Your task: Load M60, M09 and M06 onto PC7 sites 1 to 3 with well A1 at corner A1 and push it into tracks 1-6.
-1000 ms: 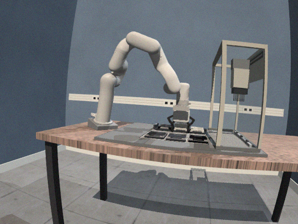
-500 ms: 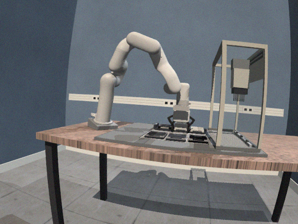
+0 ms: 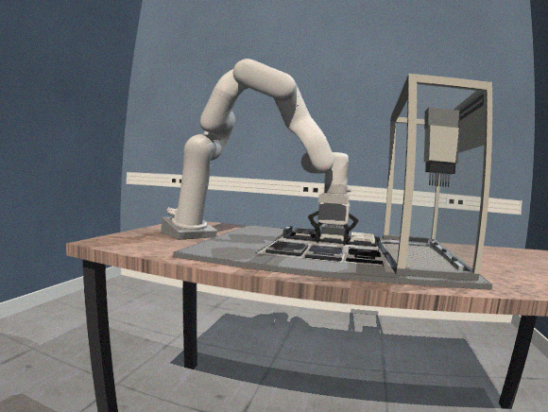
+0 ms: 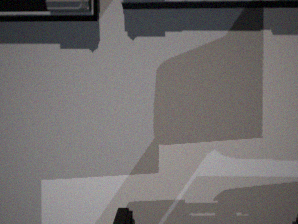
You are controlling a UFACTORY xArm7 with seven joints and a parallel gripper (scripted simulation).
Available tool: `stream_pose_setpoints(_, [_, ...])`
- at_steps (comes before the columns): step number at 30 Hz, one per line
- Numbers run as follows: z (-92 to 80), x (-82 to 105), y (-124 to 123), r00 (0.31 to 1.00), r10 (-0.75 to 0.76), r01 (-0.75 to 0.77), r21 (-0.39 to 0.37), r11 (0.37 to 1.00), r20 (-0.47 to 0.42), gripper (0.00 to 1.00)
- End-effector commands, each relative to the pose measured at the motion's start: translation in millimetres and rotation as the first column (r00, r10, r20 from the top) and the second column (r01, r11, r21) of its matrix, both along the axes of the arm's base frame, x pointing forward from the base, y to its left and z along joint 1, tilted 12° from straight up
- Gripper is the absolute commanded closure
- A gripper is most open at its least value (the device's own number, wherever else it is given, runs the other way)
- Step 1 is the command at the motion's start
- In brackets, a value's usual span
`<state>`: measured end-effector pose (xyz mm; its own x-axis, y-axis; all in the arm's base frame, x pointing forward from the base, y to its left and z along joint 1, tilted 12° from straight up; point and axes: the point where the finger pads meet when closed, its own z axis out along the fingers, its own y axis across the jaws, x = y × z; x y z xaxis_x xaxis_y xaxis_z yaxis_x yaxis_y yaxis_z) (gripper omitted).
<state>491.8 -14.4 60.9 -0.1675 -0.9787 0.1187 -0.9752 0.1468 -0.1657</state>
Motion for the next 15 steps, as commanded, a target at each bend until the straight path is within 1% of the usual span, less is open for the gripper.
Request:
stream_pose_setpoints(1, [1.2,1.6,2.4,1.000,0.001,-0.001,0.000,1.000,0.004,0.00])
stream_pose_setpoints(15, [0.5,2.6,8.3,1.000,0.001,-0.001,0.000,1.000,0.004,0.00])
